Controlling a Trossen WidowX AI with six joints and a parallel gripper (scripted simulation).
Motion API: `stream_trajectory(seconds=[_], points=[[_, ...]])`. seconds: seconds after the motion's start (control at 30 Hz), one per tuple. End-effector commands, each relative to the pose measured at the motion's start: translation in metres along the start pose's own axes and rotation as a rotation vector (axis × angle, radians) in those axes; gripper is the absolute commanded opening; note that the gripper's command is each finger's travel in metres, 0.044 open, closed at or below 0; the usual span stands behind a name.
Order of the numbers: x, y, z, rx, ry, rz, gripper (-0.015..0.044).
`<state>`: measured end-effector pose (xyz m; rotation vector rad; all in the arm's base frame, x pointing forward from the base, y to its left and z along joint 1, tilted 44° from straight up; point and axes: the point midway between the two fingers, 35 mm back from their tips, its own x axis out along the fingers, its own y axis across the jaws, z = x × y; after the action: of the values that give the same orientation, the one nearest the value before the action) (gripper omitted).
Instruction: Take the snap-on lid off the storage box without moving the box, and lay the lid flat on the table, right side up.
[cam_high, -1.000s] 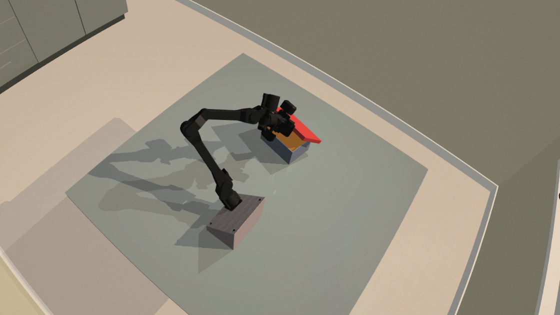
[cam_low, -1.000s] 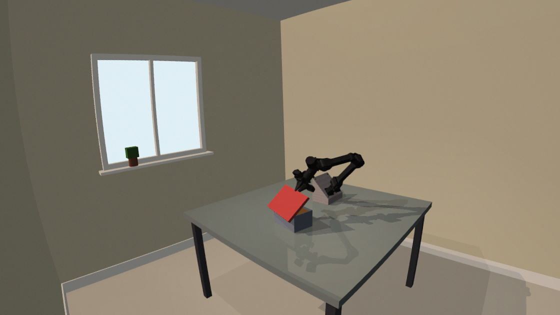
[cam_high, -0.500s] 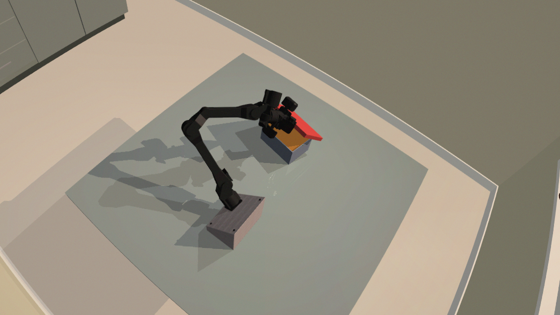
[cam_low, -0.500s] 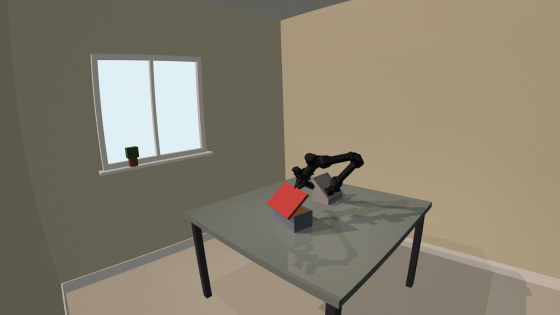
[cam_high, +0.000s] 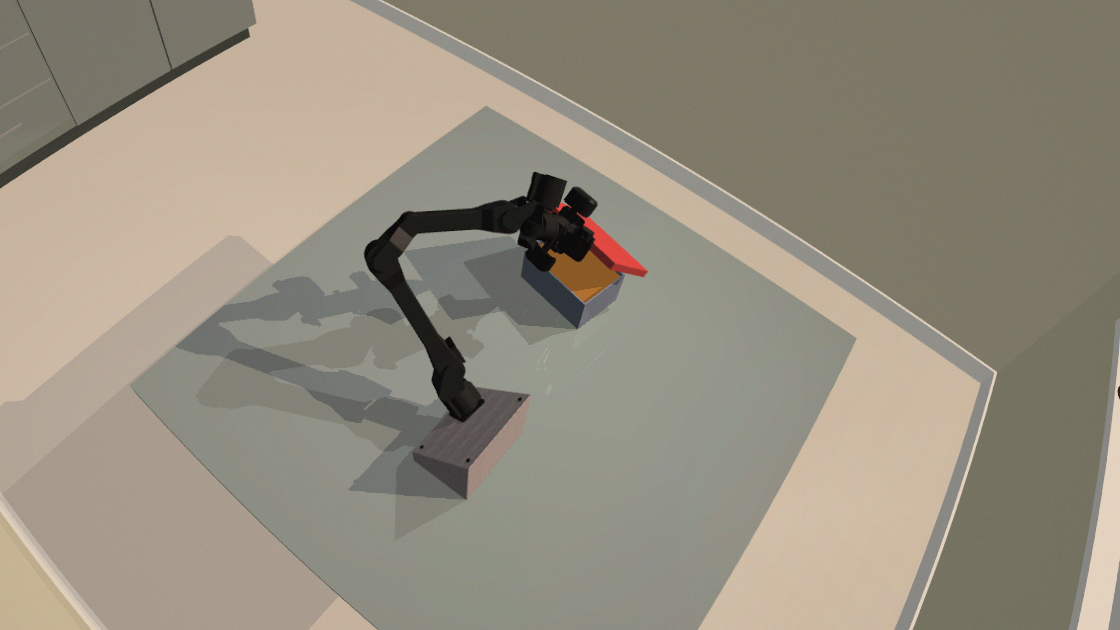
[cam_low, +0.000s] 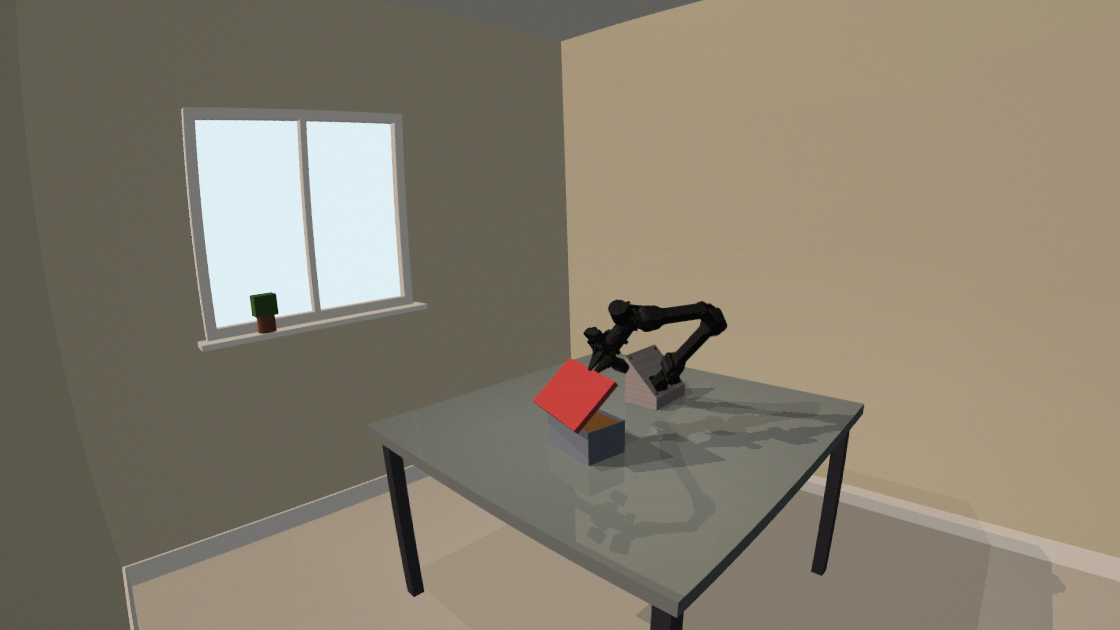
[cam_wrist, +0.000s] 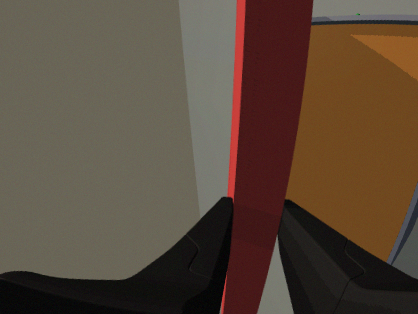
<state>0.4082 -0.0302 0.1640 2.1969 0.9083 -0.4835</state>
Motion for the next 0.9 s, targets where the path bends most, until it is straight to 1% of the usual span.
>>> stream_trajectory(seconds=[0.0, 0.87], points=[[-0.002, 0.003, 0.001, -0.011, 0.002, 0.011, 0.0], [-0.004, -0.005, 0.055, -0.012, 0.001, 0.011, 0.0]])
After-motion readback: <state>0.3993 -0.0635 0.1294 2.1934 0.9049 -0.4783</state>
